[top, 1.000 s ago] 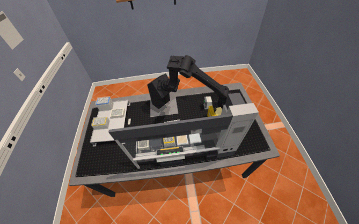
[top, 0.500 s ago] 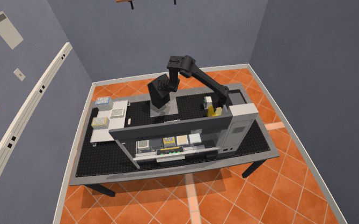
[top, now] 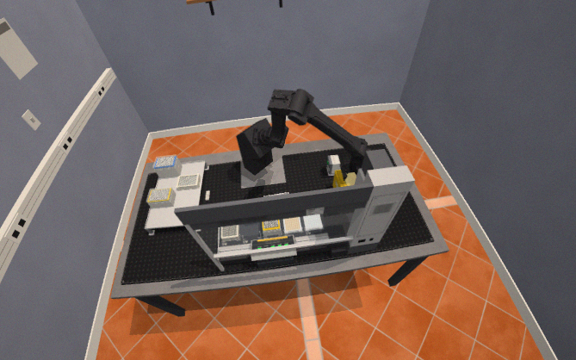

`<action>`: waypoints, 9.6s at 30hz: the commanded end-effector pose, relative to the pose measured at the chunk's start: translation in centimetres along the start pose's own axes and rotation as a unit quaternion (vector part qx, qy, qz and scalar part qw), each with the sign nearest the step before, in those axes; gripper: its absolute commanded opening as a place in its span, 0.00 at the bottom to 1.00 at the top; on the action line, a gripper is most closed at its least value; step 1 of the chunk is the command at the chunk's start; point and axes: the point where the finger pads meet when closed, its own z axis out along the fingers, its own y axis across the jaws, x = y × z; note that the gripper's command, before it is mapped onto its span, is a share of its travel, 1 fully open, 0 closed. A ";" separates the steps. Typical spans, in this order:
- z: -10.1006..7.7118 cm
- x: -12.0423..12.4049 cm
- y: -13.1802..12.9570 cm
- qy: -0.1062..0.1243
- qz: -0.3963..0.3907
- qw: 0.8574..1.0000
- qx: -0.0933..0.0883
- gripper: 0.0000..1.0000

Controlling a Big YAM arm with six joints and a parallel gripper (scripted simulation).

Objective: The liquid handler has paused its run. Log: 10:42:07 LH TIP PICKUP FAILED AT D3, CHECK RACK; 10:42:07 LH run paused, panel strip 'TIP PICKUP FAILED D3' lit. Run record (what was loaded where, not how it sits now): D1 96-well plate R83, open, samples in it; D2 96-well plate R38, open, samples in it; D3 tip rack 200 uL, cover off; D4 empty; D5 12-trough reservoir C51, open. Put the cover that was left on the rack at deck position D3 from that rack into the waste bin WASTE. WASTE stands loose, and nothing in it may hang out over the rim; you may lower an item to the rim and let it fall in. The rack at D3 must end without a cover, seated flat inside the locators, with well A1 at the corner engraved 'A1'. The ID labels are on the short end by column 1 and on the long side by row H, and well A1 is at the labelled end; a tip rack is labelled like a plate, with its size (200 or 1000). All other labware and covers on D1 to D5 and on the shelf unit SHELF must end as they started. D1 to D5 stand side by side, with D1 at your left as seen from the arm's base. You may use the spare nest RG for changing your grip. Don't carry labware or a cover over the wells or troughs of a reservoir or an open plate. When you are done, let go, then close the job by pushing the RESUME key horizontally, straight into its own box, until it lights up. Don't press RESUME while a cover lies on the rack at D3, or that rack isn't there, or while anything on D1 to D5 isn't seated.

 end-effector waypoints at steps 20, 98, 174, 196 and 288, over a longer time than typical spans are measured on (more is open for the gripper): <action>-0.8 -0.9 1.2 -0.008 0.005 1.000 -0.015 0.00; 1.2 -0.5 0.1 -0.005 0.000 1.000 -0.003 1.00; -7.4 -1.2 -0.7 -0.008 0.024 1.000 -0.011 1.00; -7.4 -4.1 -9.9 -0.014 0.012 1.000 -0.014 1.00; -4.7 -14.3 -45.0 0.001 0.011 1.000 -0.005 1.00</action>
